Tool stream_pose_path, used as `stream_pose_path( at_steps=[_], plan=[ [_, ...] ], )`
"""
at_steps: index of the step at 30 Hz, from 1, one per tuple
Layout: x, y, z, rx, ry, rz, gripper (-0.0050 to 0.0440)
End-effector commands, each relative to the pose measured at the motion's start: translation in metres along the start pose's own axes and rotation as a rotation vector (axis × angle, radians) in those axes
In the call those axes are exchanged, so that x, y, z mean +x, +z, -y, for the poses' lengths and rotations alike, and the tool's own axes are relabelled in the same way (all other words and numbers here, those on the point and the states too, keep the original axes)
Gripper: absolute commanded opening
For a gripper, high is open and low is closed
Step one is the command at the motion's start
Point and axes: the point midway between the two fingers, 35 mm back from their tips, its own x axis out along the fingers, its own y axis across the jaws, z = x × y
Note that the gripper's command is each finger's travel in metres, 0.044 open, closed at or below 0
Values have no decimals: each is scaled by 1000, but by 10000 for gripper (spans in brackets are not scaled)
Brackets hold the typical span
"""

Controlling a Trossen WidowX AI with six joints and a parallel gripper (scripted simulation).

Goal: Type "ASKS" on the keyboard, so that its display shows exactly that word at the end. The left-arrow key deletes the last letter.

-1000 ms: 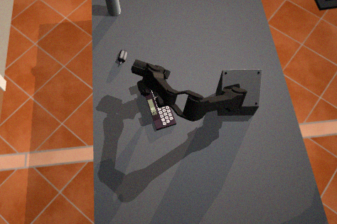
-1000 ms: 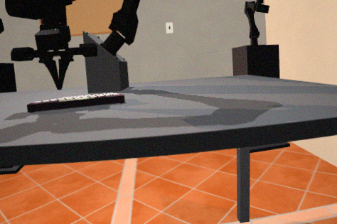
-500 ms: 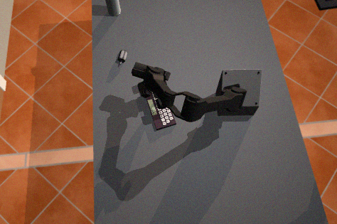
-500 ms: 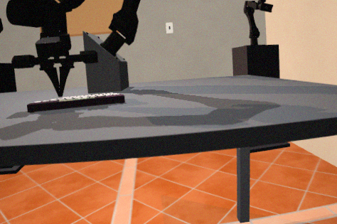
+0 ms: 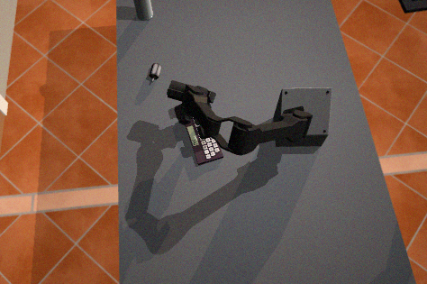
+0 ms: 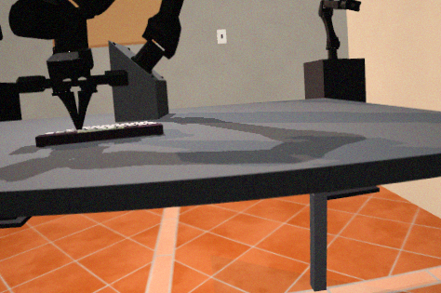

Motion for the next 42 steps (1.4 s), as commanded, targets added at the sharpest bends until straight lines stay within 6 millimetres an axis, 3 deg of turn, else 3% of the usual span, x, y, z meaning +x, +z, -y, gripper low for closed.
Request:
stream_pose_path(
  at_steps=[1,33,36,38,40,42],
  plan=[
    [-2,4,-1,-8,-5,8,-50],
    [4,0,-1,0,5,-2,-50],
    [-4,6,0,-15,-8,12,-50],
    [-20,8,1,-22,-18,17,-50],
    [-20,8,1,-22,-18,17,-50],
    [-37,8,0,-22,-18,17,-50]
  ],
)
